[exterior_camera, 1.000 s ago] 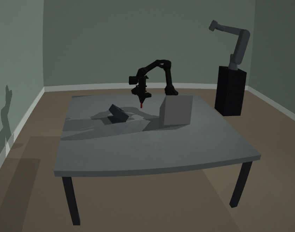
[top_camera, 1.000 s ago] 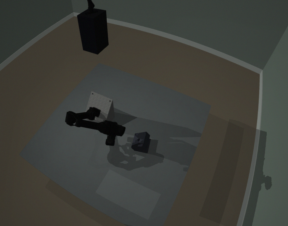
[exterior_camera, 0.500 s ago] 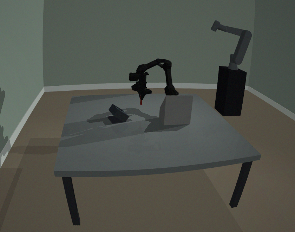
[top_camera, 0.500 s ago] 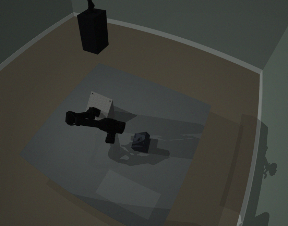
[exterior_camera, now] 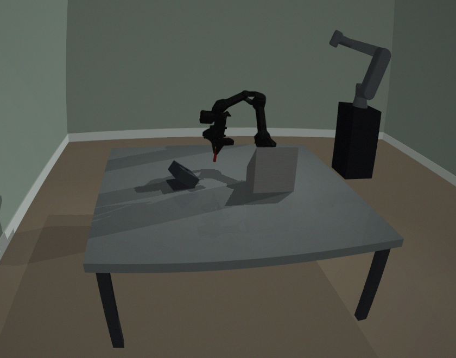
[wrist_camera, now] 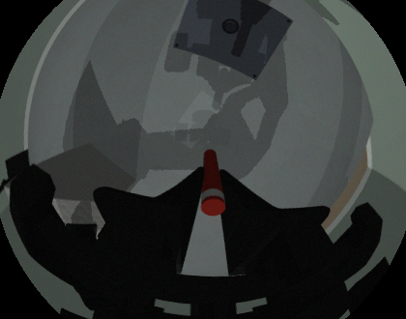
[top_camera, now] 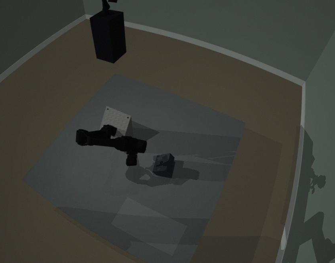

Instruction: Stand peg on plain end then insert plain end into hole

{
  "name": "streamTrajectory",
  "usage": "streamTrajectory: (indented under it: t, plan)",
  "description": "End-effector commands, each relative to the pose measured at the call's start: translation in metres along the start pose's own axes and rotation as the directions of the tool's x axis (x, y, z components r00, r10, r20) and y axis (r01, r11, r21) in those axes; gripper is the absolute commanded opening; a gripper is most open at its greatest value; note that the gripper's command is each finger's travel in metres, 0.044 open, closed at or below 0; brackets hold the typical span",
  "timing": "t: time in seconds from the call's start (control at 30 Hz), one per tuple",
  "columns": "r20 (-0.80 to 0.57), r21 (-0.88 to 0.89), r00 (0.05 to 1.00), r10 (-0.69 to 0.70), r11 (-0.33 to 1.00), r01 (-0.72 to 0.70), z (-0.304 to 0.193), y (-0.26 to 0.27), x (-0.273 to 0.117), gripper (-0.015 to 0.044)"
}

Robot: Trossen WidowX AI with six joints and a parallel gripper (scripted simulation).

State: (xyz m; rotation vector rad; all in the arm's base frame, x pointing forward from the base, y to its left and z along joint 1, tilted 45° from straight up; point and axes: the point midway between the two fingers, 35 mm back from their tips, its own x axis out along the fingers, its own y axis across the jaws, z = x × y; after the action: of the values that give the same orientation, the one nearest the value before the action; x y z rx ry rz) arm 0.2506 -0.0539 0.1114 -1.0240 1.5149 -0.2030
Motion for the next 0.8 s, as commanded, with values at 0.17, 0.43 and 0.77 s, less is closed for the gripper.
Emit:
streamTrajectory:
  t: [0.17, 0.43, 0.77]
  plan:
    - [0.066, -0.063, 0.998, -0.010, 0.998, 0.014, 0.012, 0.004, -0.003, 0.0000]
    - [0.117, -0.115, 0.993, -0.022, 0.993, 0.036, 0.022, 0.006, -0.005, 0.0000]
    - [0.181, -0.177, 0.983, -0.038, 0.982, 0.071, 0.034, 0.008, -0.008, 0.0000]
